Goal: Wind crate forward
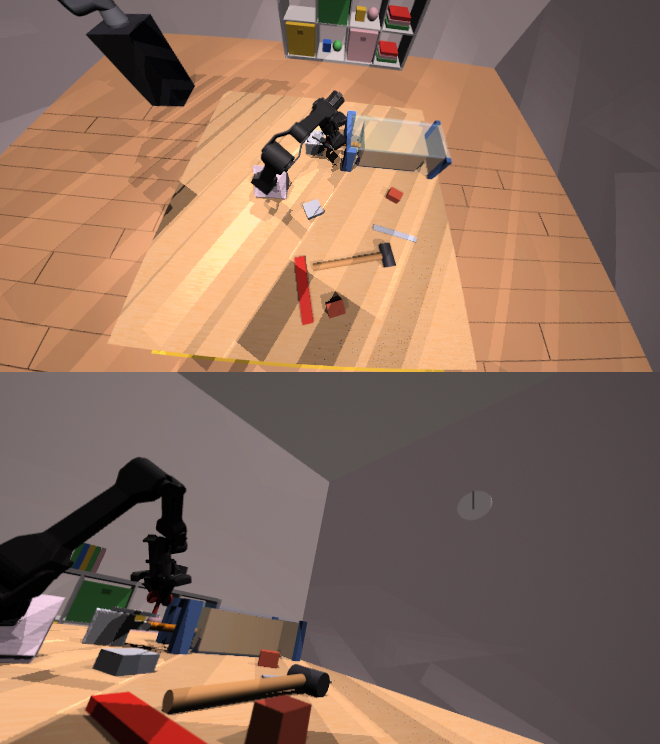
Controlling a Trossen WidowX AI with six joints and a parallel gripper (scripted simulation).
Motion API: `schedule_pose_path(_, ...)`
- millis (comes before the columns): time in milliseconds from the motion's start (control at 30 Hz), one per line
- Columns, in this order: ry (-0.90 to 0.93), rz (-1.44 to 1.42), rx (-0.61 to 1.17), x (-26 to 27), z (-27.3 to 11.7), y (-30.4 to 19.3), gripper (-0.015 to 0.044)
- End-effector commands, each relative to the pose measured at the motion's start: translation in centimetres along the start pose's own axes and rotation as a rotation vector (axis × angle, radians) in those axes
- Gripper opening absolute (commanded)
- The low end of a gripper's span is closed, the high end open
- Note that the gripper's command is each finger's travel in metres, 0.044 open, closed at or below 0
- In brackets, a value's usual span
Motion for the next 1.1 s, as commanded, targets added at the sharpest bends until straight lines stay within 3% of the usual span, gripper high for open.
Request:
schedule_pose_path(0, 0.009, 0.011, -0.007, 0.7, 0.7, 0.9, 0.0000)
schedule_pose_path(1067, 0.011, 0.013, -0.009, 3.3, 1.6, 3.2, 0.0000)
Point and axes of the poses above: the point midway between the two fingers, 35 mm back from their tips, its own z axis out along the fingers, its own x axis across the jaws, y = z × x, the point moved 6 cm from there along -z, back along the fingers, and after that the axes turned 1 degree about -z, right-handed, at the moved point
